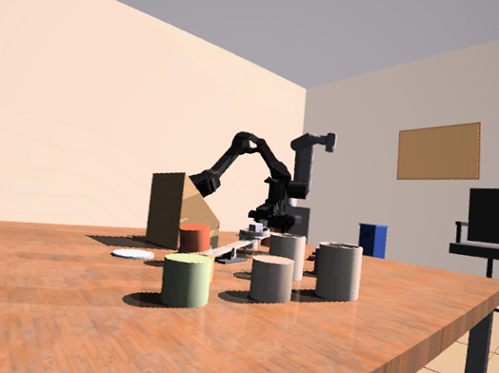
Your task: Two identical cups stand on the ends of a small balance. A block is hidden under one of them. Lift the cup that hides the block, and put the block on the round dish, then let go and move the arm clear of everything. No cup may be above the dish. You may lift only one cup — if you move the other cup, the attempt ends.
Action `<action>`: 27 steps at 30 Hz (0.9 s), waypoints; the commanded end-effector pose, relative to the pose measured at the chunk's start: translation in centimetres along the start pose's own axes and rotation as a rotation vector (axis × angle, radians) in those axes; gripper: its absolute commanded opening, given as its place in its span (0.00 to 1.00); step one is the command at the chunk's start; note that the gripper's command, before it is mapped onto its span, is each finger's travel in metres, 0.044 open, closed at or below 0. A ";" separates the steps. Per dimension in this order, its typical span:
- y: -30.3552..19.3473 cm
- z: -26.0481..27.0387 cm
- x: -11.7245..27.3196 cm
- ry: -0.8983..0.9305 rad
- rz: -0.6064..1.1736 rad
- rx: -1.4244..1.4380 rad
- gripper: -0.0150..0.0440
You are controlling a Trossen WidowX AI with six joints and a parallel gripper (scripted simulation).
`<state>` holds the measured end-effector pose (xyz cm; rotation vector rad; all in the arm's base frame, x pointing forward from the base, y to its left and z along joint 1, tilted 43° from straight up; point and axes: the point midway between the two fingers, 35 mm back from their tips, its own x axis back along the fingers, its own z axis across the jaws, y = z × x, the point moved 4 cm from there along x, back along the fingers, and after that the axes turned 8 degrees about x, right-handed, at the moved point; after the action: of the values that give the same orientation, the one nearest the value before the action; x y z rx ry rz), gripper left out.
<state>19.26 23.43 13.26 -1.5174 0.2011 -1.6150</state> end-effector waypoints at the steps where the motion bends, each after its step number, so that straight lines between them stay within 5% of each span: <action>1: 0.1 0.0 -0.4 0.003 -0.003 -0.009 0.25; 11: 0.1 0.0 -2.0 0.003 -0.002 -0.009 0.25; 27: 0.0 0.1 -1.2 0.003 0.000 -0.001 0.97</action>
<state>19.14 24.42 12.22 -1.5181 0.2053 -1.6172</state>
